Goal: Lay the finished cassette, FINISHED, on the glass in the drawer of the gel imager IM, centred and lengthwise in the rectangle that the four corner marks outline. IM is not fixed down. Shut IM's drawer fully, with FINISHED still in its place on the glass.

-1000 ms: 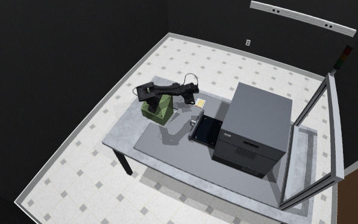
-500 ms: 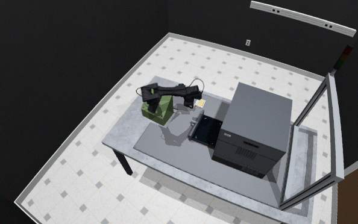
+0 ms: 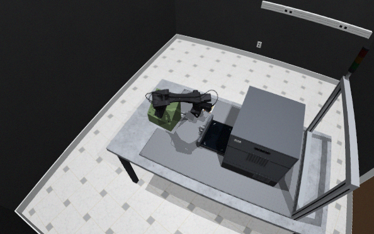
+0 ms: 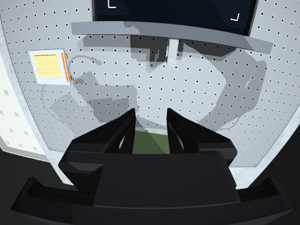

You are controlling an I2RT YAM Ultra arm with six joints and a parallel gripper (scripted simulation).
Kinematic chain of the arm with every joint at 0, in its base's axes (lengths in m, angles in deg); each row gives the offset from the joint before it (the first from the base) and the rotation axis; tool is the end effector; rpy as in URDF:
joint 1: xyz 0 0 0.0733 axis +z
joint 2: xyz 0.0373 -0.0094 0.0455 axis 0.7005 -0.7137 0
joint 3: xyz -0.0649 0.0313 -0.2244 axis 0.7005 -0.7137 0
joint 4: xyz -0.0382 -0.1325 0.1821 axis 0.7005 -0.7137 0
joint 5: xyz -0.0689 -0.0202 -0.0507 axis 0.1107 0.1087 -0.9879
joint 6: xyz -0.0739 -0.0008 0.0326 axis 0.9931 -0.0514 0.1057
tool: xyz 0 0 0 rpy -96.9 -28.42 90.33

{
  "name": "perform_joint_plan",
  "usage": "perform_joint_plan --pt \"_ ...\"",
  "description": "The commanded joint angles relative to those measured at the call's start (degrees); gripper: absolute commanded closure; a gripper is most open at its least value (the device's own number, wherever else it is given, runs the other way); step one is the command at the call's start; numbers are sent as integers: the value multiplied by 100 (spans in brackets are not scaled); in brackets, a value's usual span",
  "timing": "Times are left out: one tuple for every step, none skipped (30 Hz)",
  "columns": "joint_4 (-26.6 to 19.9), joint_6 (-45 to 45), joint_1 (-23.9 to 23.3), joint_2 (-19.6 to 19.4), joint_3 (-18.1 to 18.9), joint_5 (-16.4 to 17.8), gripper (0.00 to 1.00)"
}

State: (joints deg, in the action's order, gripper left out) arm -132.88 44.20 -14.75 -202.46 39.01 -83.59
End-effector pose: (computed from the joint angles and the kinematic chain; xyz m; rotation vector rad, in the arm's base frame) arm 0.2435 0.0923 0.0558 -0.2996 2.9170 -1.0644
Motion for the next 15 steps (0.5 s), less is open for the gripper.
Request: perform_joint_plan --pt "-470 -396 -27 -55 196 -134 65" --pt "-693 -590 -78 -119 318 -165 65" --pt "-781 -677 -95 -152 371 -176 65" --pt "-804 -694 -97 -167 388 -173 65" --pt "-820 -704 -15 -178 401 -173 65" --pt "-831 -713 10 -185 409 -172 65" --pt "-837 -720 8 -129 414 -170 65" --pt "-843 -725 8 -105 418 -169 65" --pt "-847 -729 8 -108 421 -168 65" --pt "-851 -732 9 -110 423 -168 65" --pt "-855 -734 9 -112 401 -168 65" --pt "-856 -735 9 -113 398 -167 65" --pt "-858 -736 9 -114 399 -167 65" --pt "-791 -699 -48 -106 311 -118 65" --pt "-792 -699 -48 -106 311 -118 65"
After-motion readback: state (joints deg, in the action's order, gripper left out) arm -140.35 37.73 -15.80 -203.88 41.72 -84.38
